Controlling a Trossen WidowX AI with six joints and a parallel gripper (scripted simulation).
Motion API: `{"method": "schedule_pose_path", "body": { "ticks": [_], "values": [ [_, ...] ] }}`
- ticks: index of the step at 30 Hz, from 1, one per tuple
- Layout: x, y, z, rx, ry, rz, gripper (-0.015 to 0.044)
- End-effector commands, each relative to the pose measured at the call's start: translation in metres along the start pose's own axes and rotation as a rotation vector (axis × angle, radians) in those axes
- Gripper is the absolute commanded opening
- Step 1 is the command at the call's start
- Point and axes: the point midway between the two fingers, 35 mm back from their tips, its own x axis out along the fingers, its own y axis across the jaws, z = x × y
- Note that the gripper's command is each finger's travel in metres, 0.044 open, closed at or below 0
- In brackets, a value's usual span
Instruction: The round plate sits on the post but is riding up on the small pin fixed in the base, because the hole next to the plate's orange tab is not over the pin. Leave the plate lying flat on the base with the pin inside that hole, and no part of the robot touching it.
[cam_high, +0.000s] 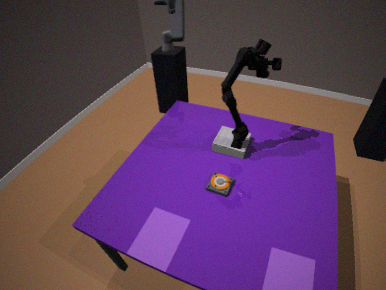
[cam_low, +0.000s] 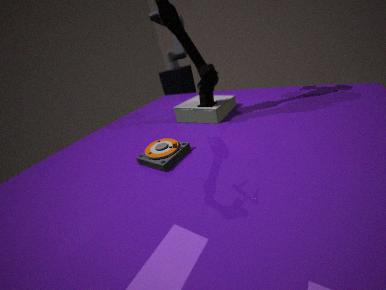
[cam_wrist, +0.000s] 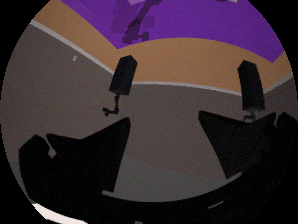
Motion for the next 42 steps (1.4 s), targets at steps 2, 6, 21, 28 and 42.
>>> {"method": "schedule_pose_path", "body": {
  "ticks": [2, 6, 21, 28, 42],
  "values": [
    [0.002, 0.005, 0.003, -0.003, -0.012, 0.028, 0.0347],
    [0.026, 0.044, 0.025, -0.076, -0.135, 0.129, 0.0242],
    [0.034, 0.186, 0.180, -0.267, -0.680, 0.275, 0.0000],
    [-0.008, 0.215, 0.268, -0.198, -0.879, 0.270, 0.0000],
    [-0.112, 0.188, 0.433, -0.178, -1.148, 0.024, 0.0000]
  ]
}}
